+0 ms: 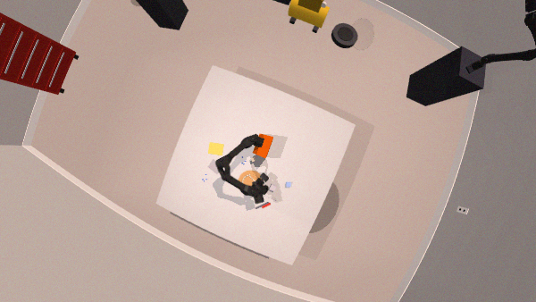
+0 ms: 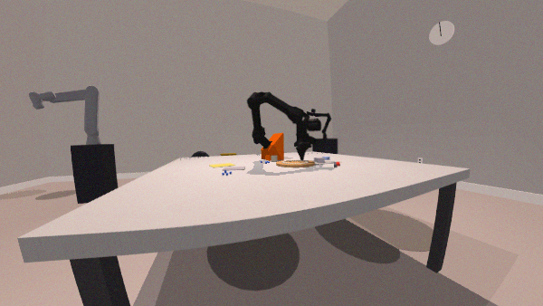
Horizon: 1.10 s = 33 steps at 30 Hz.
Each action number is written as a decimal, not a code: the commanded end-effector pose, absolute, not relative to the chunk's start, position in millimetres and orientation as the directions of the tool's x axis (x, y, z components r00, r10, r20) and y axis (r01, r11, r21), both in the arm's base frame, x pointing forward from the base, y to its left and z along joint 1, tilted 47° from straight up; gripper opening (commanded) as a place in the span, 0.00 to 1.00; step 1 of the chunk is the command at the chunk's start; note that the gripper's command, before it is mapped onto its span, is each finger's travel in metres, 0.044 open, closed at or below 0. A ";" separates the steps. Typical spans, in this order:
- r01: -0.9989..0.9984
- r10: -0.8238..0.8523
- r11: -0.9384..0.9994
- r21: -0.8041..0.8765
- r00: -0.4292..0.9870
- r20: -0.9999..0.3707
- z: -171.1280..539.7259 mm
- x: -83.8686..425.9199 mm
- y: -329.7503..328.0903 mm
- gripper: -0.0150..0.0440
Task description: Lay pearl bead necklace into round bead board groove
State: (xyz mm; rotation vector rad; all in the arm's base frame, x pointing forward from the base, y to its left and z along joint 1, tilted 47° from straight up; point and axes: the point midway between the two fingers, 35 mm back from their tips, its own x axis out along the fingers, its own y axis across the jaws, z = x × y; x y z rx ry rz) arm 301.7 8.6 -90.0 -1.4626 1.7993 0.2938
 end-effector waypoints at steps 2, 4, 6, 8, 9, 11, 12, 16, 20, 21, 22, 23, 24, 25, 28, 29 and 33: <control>-0.906 -0.726 0.310 -0.288 -0.030 -0.688 -89.9 301.9 8.6 0.25; -0.906 -0.726 0.310 -0.288 -0.030 -0.688 -89.9 301.9 8.6 0.25; -0.906 -0.726 0.310 -0.288 -0.030 -0.688 -89.9 301.9 8.6 0.25; -0.906 -0.726 0.310 -0.288 -0.030 -0.688 -89.9 301.9 8.6 0.25; -0.906 -0.726 0.310 -0.288 -0.030 -0.688 -89.9 301.9 8.6 0.25; -0.906 -0.726 0.310 -0.288 -0.030 -0.688 -89.9 301.9 8.6 0.25; -0.906 -0.726 0.310 -0.288 -0.030 -0.688 -89.9 301.9 8.6 0.25; -0.906 -0.726 0.310 -0.288 -0.030 -0.688 -89.9 301.9 8.6 0.25; -0.906 -0.726 0.310 -0.288 -0.030 -0.688 -89.9 301.9 8.6 0.25; -0.906 -0.726 0.310 -0.288 -0.030 -0.688 -89.9 301.9 8.6 0.25; -0.906 -0.726 0.310 -0.288 -0.030 -0.688 -89.9 301.9 8.6 0.25; -0.906 -0.726 0.310 -0.288 -0.030 -0.688 -89.9 301.9 8.6 0.25; -0.906 -0.726 0.310 -0.288 -0.030 -0.688 -89.9 301.9 8.6 0.25; -0.906 -0.726 0.310 -0.288 -0.030 -0.688 -89.9 301.9 8.6 0.25; -0.906 -0.726 0.310 -0.287 -0.030 -0.687 -89.6 301.8 8.9 0.25; -0.907 -0.726 0.309 -0.287 -0.030 -0.687 -88.7 301.7 9.8 0.25; -0.908 -0.729 0.306 -0.285 -0.031 -0.684 -84.3 300.8 13.7 0.25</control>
